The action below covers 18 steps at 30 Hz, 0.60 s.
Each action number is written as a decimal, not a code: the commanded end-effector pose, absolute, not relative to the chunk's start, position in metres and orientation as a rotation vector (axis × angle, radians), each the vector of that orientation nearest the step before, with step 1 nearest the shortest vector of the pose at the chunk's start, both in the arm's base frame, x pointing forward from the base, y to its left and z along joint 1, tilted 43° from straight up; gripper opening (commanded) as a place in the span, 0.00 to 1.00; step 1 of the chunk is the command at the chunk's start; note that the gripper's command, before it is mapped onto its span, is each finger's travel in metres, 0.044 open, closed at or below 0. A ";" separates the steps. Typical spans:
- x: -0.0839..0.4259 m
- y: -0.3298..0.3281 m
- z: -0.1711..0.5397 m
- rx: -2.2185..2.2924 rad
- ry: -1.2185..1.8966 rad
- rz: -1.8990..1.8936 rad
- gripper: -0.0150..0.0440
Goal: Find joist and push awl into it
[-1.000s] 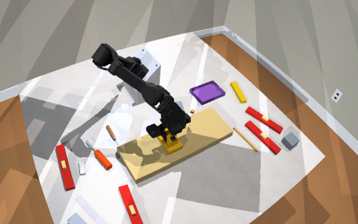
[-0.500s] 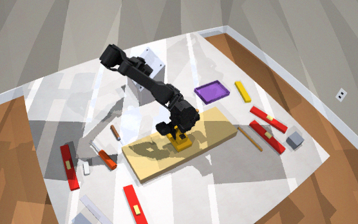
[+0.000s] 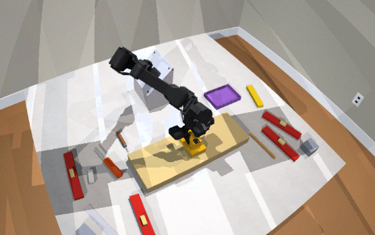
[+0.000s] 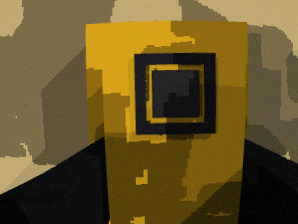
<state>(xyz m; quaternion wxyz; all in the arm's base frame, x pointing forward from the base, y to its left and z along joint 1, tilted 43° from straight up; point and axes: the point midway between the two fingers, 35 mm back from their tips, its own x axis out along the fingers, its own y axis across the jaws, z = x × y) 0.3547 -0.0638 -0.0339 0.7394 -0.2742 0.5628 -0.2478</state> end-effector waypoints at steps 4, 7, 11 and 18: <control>0.355 -0.055 -0.042 -0.602 1.237 -0.544 0.25; 0.356 -0.052 -0.046 -0.601 1.237 -0.544 0.25; 0.356 -0.048 -0.050 -0.601 1.237 -0.543 0.25; 0.356 -0.040 -0.057 -0.601 1.237 -0.543 0.25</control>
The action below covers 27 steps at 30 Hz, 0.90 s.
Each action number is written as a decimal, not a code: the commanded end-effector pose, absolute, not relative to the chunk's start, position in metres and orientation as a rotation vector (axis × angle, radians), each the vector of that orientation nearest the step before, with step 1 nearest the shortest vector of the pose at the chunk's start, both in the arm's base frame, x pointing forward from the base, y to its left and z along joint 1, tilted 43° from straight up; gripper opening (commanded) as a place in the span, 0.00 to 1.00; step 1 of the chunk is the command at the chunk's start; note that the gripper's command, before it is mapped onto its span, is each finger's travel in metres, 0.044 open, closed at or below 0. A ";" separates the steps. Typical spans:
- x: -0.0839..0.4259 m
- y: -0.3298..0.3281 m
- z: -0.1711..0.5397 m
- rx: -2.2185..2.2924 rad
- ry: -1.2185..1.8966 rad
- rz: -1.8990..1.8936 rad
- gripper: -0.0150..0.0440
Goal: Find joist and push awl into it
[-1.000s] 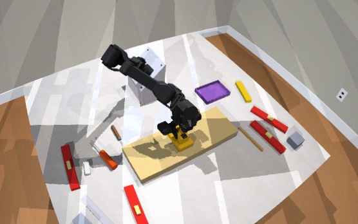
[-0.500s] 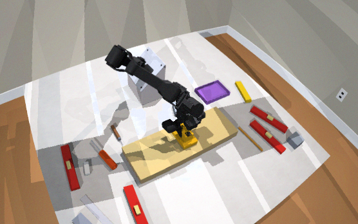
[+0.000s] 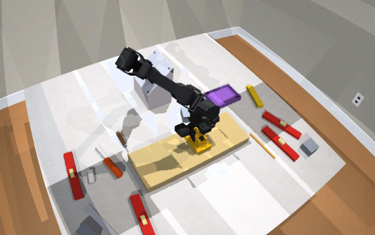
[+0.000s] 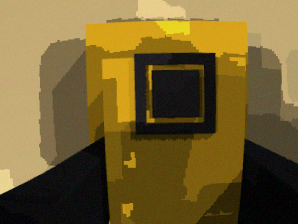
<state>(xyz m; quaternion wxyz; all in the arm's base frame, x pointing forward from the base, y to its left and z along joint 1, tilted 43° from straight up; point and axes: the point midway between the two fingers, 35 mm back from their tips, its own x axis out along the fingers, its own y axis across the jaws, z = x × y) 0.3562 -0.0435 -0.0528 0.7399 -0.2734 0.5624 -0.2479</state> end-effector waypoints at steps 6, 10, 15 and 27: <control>0.357 -0.033 -0.063 -0.600 1.236 -0.543 0.25; 0.357 -0.028 -0.068 -0.600 1.236 -0.543 0.25; 0.358 -0.023 -0.073 -0.600 1.236 -0.543 0.25; 0.359 -0.009 -0.085 -0.599 1.236 -0.542 0.25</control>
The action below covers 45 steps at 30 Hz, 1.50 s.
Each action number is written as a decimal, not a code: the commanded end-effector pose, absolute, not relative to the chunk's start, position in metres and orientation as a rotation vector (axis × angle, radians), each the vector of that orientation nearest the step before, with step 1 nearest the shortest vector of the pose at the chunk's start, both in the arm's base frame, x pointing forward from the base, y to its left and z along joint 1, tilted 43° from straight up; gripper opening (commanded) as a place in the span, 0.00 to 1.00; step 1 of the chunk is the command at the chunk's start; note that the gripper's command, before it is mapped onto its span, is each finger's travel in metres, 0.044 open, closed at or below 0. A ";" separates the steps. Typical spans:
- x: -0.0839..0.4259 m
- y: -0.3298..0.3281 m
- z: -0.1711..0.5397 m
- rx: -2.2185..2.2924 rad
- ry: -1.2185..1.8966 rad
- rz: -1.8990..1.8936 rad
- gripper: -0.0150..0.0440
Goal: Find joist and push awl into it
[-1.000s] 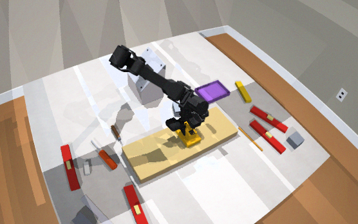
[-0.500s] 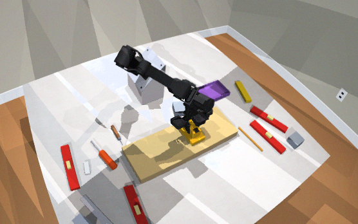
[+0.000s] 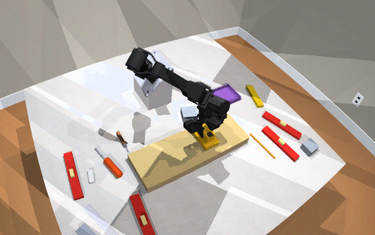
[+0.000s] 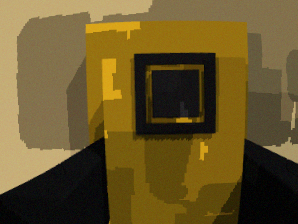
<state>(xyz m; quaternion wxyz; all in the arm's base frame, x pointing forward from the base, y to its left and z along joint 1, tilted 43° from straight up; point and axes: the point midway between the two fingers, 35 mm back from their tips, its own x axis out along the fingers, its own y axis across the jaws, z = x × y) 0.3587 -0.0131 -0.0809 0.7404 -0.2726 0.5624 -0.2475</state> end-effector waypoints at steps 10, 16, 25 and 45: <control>0.360 0.002 -0.096 -0.598 1.236 -0.542 0.25; 0.360 0.009 -0.102 -0.597 1.236 -0.541 0.25; 0.361 0.019 -0.111 -0.597 1.236 -0.541 0.25; 0.363 0.042 -0.132 -0.595 1.235 -0.540 0.25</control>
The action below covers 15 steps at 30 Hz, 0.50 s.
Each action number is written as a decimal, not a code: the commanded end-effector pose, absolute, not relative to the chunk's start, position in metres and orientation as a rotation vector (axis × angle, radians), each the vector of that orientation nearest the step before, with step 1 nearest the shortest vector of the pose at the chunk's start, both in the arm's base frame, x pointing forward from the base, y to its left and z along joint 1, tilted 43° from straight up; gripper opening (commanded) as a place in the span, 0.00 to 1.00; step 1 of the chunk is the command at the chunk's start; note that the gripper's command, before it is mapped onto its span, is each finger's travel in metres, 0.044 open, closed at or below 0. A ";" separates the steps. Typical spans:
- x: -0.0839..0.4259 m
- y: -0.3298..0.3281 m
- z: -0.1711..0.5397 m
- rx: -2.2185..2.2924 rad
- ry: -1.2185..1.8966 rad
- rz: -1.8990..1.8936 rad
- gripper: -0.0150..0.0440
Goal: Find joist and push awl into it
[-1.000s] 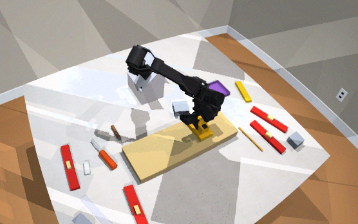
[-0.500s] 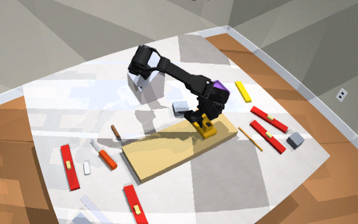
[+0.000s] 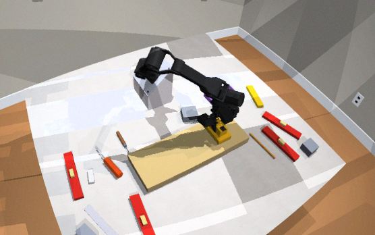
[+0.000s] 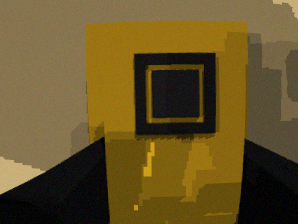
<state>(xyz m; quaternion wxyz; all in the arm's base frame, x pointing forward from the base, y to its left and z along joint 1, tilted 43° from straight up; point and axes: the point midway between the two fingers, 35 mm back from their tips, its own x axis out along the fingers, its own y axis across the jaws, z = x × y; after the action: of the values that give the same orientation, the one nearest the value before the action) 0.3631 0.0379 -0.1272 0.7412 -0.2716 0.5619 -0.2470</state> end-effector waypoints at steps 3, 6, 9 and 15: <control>0.363 0.045 -0.135 -0.595 1.235 -0.540 0.25; 0.363 0.049 -0.138 -0.594 1.235 -0.540 0.25; 0.364 0.052 -0.141 -0.594 1.235 -0.539 0.25; 0.364 0.059 -0.147 -0.594 1.235 -0.539 0.25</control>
<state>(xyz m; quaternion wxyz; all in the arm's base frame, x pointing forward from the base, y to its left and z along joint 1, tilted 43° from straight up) 0.3645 0.0550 -0.1427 0.7416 -0.2710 0.5620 -0.2466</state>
